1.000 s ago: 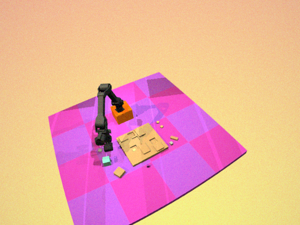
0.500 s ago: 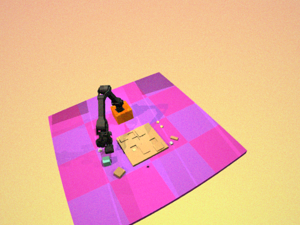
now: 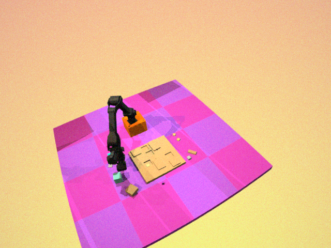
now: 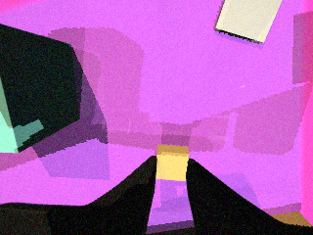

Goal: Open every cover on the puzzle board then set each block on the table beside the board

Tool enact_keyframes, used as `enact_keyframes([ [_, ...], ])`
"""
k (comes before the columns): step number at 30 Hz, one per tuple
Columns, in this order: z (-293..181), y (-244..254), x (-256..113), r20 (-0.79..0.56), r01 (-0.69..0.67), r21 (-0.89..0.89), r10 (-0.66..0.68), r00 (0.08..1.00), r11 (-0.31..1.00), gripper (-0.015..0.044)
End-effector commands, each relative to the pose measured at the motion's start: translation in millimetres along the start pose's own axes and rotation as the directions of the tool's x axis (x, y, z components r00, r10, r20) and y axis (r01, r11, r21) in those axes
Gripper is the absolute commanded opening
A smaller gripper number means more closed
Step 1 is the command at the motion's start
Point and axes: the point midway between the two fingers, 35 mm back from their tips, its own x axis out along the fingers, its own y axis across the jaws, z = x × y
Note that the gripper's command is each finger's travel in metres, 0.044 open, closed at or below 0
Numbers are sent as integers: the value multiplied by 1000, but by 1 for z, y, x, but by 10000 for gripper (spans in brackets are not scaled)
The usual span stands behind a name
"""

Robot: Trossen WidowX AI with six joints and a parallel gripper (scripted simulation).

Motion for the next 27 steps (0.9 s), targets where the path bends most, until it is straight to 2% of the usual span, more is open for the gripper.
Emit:
enact_keyframes([
  [1, 0, -1, 5, 2, 0, -4, 0, 1000, 1000, 80],
  [6, 0, -2, 12, 2, 0, -4, 0, 1000, 1000, 80],
  [20, 0, -1, 7, 0, 1, 0, -1, 1000, 1000, 440],
  [27, 0, 0, -14, 0, 0, -1, 0, 1000, 1000, 440],
])
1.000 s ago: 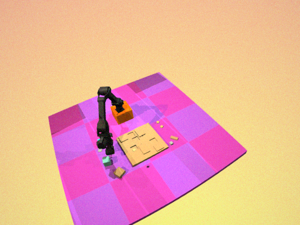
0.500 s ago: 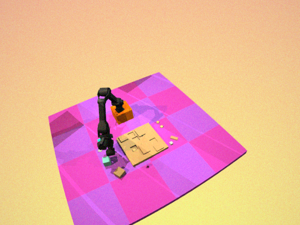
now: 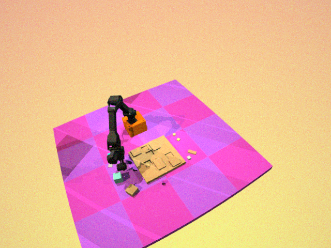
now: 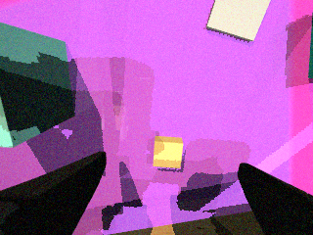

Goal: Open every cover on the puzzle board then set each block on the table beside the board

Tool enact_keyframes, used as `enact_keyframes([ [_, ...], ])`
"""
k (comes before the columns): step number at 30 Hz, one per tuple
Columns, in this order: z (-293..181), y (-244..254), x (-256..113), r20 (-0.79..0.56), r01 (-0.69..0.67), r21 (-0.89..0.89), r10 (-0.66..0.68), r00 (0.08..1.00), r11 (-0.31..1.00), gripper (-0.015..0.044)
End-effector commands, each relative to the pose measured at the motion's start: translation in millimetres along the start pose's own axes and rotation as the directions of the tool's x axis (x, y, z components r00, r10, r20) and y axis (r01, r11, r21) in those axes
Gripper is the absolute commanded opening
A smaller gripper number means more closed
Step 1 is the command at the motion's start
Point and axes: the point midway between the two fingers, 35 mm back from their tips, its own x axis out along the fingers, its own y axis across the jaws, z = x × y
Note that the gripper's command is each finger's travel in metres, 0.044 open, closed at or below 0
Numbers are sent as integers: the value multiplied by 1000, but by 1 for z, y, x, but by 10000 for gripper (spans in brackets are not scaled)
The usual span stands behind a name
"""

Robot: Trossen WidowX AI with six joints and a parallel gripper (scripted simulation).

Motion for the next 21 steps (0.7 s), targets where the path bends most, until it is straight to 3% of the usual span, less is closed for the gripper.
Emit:
enact_keyframes([
  [1, 1, 4, -14, 5, -14, 0, 14, 1000, 1000, 440],
  [18, 1, 1, -64, 7, -15, -3, 15, 1000, 1000, 440],
  [21, -7, 5, -64, 6, -15, -85, 15, 1000, 996, 361],
])
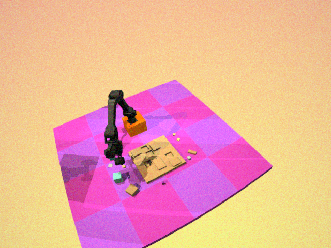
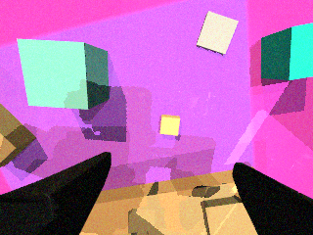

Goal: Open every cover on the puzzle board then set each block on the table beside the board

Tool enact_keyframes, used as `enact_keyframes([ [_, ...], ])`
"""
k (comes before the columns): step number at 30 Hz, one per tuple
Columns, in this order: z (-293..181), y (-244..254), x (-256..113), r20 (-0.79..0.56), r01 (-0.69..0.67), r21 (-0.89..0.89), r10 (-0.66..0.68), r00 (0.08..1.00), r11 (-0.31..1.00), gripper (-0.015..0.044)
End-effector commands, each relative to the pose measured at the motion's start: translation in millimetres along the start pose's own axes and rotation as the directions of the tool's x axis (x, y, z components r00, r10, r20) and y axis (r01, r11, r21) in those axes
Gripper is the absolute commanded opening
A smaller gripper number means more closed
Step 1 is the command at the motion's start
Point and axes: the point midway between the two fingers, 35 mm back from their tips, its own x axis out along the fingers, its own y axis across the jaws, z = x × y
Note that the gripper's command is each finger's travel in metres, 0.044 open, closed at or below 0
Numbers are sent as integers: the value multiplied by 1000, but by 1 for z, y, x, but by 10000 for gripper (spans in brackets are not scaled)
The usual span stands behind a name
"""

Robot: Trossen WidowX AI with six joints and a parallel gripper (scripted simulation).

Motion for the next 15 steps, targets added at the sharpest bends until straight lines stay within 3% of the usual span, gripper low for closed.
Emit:
enact_keyframes([
  [1, -10, 6, -2, 1, -2, -114, 2, 1000, 994, 335],
  [8, -46, 22, -3, -2, -4, -485, 4, 1000, 874, 151],
  [13, -73, 31, -3, -5, -7, -709, 5, 1000, 705, 20],
  [15, -84, 34, -3, -6, -8, -783, 5, 1000, 622, 0],
])
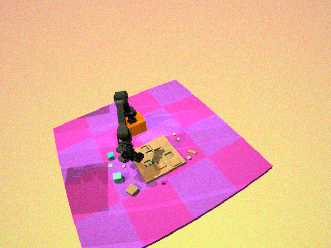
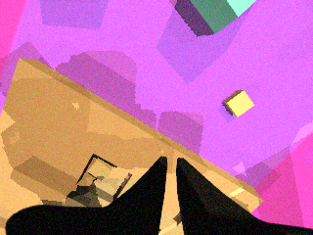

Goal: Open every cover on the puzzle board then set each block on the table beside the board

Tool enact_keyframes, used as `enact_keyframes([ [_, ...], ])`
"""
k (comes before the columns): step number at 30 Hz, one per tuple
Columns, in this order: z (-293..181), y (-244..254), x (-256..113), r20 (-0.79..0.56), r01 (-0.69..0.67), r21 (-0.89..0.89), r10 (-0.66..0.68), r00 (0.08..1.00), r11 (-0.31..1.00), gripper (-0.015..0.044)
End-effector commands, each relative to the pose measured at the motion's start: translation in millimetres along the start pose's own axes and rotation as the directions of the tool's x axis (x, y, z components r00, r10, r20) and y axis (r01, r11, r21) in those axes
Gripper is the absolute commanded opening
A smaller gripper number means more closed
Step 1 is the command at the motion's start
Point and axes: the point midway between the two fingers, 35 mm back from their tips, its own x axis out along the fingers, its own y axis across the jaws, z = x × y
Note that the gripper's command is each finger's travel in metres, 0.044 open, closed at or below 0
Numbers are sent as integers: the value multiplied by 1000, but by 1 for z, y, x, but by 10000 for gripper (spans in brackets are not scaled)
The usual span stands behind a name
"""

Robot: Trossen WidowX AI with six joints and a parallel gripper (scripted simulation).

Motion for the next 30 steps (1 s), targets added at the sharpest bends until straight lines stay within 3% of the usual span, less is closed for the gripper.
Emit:
enact_keyframes([
  [1, -9, 17, -1, 0, -5, -180, 5, 1000, 984, 0],
  [7, -28, 46, -2, -1, -7, -495, 8, 1000, 869, 0],
  [14, -54, 76, -2, -4, -9, -784, 10, 1000, 621, 0],
  [22, -57, 79, 3, -4, -9, -806, 10, 1000, 592, 0],
  [30, -56, 79, 37, -4, -9, -806, 10, 1000, 592, 0],
])
